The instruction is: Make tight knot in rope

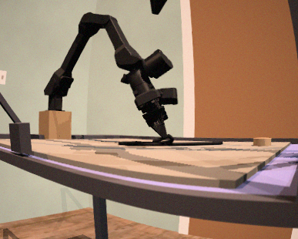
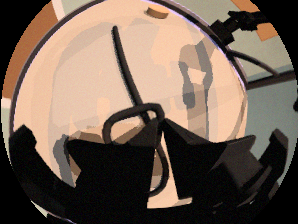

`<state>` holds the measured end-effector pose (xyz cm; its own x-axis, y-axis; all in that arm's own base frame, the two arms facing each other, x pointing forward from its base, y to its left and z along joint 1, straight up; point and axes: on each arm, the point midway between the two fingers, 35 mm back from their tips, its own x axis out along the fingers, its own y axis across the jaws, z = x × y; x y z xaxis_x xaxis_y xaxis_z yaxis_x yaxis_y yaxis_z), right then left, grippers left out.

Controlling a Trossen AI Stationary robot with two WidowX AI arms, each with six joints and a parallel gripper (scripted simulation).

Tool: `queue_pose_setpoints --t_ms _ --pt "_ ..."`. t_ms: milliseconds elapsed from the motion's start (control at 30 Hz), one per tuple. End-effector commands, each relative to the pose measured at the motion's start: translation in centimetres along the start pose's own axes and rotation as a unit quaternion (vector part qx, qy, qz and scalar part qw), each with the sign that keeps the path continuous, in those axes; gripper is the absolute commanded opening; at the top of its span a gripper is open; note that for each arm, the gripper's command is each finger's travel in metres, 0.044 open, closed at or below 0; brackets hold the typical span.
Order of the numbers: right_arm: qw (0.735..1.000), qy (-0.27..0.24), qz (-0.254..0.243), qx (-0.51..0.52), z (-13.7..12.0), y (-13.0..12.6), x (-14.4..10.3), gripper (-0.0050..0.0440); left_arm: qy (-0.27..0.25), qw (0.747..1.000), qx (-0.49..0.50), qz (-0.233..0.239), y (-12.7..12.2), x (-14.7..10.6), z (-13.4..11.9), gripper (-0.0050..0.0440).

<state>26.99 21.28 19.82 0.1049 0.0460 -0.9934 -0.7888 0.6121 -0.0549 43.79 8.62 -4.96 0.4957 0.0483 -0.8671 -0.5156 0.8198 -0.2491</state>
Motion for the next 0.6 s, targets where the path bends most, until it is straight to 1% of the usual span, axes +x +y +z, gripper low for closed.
queue_pose_setpoints --t_ms 0,133,367,567 --pt "1.0 -0.011 -0.001 0.002 0.1 0.0 -0.7 0.0085 -0.013 1.0 0.0 -0.006 -1.4 0.2 1.2 0.003" --pt "1.0 -0.011 -0.001 0.002 0.1 0.0 -0.7 0.0085 -0.014 1.0 0.0 -0.006 -2.1 0.7 1.3 0.003" --pt "1.0 -0.011 -0.001 0.002 0.1 0.0 -0.7 0.0085 -0.014 1.0 0.0 -0.006 -2.4 1.0 1.4 0.003" --pt "1.0 -0.011 -0.001 0.002 0.1 0.0 -0.7 0.0085 -0.014 1.0 0.0 -0.007 -3.6 2.0 1.7 0.003"
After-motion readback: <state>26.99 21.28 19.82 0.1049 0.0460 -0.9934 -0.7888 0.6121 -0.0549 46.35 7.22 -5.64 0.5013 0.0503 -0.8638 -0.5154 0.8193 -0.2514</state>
